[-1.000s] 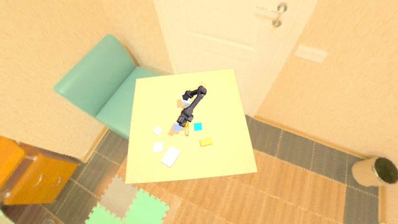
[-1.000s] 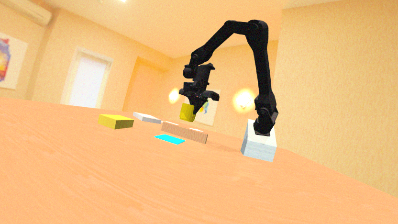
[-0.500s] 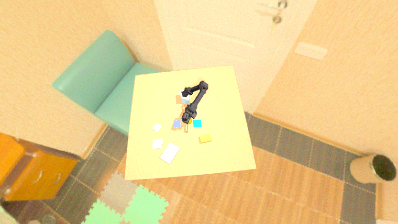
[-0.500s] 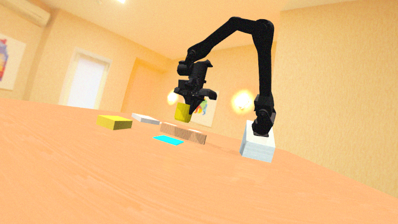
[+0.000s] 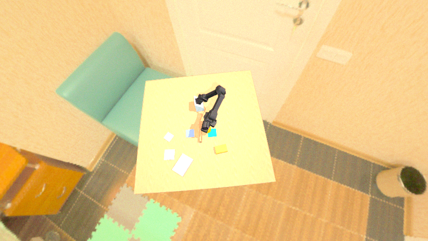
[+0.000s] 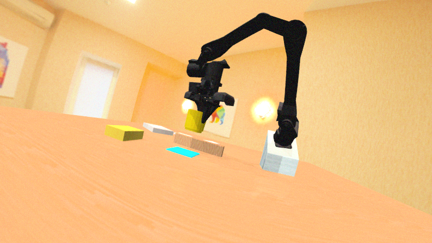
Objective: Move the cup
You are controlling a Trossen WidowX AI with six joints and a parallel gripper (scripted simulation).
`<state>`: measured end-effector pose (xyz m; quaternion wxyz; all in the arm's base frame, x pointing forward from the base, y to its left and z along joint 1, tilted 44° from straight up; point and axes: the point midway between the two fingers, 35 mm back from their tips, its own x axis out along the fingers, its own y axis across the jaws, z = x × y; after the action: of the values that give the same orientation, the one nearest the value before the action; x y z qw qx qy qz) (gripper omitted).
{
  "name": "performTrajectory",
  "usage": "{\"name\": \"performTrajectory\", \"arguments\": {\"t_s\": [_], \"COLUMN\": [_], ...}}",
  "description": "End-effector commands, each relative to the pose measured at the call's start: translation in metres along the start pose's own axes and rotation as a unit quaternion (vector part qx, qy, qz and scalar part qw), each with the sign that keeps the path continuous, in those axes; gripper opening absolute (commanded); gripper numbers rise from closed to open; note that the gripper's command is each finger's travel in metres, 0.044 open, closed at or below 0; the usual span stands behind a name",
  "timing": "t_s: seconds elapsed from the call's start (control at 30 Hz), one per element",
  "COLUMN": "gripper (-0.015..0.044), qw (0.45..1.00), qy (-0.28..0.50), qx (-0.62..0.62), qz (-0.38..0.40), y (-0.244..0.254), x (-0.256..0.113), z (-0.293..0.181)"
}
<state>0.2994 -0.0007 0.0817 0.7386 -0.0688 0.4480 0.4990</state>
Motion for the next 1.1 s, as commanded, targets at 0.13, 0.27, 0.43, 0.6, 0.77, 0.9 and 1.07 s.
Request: {"name": "performTrajectory", "arguments": {"t_s": [0.13,0.27,0.43,0.6,0.77,0.9,1.07], "gripper": [0.0,0.0,0.0,0.0,0.0,0.0,0.0], "qw": [1.0,1.0,1.0,1.0,1.0,1.0,1.0], "qy": [-0.002,-0.003,-0.003,-0.003,-0.003,-0.003,-0.003], "qx": [0.002,0.002,0.002,0.002,0.002,0.002,0.002], "qz": [0.0,0.001,0.001,0.001,0.001,0.001,0.001], "y": [0.011,0.017,0.019,0.019,0.019,0.019,0.019], "x": [-0.001,-0.001,0.0,0.006,0.014,0.02,0.027], "z": [0.02,0.031,0.034,0.034,0.035,0.035,0.035]}}
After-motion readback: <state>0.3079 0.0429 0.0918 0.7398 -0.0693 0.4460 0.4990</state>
